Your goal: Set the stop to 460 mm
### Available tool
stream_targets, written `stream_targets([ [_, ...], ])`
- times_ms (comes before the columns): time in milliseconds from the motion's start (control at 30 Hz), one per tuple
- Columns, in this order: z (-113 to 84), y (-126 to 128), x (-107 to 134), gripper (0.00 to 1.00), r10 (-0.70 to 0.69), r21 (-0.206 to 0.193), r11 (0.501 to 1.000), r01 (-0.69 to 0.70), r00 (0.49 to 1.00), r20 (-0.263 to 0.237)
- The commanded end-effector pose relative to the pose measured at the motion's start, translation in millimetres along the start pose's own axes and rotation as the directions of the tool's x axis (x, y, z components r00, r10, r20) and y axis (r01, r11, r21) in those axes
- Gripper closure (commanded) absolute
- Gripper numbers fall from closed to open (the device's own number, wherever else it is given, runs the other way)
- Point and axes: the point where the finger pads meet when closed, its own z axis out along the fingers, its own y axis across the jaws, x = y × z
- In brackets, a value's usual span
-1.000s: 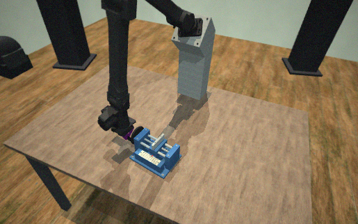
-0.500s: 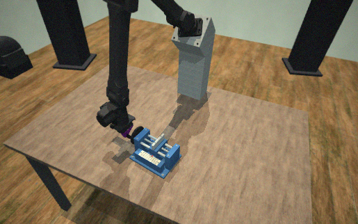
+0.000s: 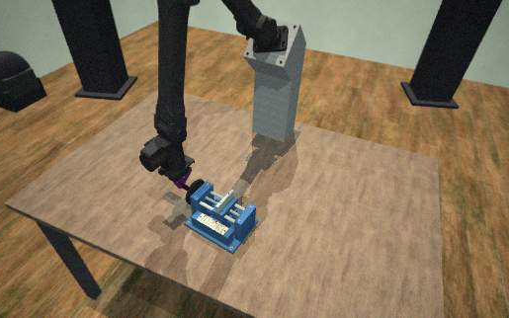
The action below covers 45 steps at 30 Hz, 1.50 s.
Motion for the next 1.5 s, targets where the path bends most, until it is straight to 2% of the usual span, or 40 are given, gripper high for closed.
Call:
stream_targets([
  [0, -31.6, 11, -7, 0.94, 0.0, -0.071, 0.997, 0.0, 1.0, 0.01],
  [133, -34.6, 2, -6, 0.94, 0.0, -0.071, 0.998, 0.0, 1.0, 0.01],
  [167, -35.2, -6, -6, 0.94, 0.003, -0.052, 0.999, -0.002, 1.0, 0.008],
  [300, -36.0, -10, -6, 0.94, 0.005, -0.046, 0.999, -0.005, 1.0, 0.008],
  [367, -35.0, -6, -6, 0.94, 0.002, -0.069, 0.998, -0.002, 1.0, 0.009],
  [633, -17.4, -36, -5, 0.94, 0.002, -0.068, 0.998, -0.001, 1.0, 0.007],
  [700, -17.4, -36, -5, 0.94, 0.002, -0.068, 0.998, -0.001, 1.0, 0.007],
  [733, -10.0, -51, -4, 0.94, 0.007, -0.026, 1.0, -0.007, 1.0, 0.005],
  [833, -4.6, -59, -4, 0.94, 0.007, -0.012, 1.0, -0.007, 1.0, 0.003],
  [1000, -2.0, -60, -5, 0.94, 0.006, -0.022, 1.0, -0.006, 1.0, 0.004],
  [1300, -1.0, -73, -5, 0.94, 0.007, -0.003, 1.0, -0.007, 1.0, 0.003],
  [1467, -0.8, -73, -5, 0.94, 0.006, -0.008, 1.0, -0.006, 1.0, 0.004],
])
